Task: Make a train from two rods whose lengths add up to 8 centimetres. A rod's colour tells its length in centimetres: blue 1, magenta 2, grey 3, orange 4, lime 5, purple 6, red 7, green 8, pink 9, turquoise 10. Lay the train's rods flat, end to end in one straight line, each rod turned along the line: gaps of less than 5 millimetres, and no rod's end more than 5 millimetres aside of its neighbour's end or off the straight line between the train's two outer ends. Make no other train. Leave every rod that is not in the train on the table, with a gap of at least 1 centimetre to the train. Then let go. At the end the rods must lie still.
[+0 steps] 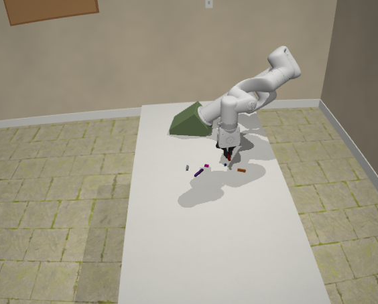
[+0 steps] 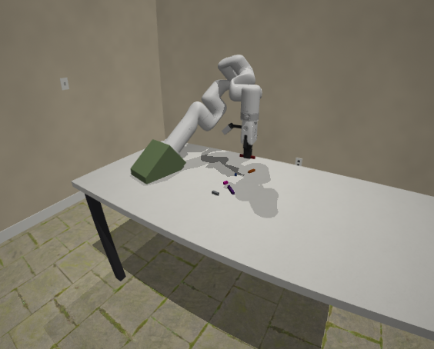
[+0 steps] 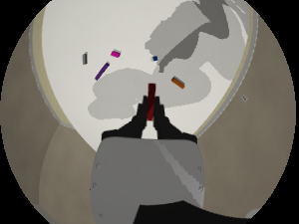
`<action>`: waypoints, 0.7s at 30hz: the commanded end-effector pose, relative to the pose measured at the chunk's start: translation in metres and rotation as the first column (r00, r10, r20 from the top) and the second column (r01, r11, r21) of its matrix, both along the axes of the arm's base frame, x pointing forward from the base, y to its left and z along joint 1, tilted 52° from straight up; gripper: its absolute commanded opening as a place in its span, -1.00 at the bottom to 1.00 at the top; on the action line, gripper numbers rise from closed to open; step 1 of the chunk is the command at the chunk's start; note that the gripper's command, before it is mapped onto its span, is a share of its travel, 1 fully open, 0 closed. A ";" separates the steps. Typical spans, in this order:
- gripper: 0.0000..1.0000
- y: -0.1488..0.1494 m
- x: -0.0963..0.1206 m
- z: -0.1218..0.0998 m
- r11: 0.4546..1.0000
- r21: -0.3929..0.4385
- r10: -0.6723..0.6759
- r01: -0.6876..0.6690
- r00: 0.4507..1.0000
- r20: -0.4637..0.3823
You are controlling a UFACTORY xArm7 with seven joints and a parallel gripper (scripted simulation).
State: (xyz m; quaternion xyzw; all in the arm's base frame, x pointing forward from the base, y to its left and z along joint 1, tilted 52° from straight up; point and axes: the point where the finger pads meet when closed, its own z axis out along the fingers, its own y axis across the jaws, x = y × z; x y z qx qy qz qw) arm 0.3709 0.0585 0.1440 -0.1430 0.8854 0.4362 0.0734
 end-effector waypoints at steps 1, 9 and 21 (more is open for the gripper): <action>-0.92 0.005 -0.012 0.007 0.996 -0.010 0.092 -0.092 0.986 0.139; -0.92 0.008 -0.016 0.009 0.992 -0.017 0.129 -0.128 0.974 0.184; -0.92 0.008 -0.016 0.009 0.992 -0.017 0.129 -0.128 0.974 0.184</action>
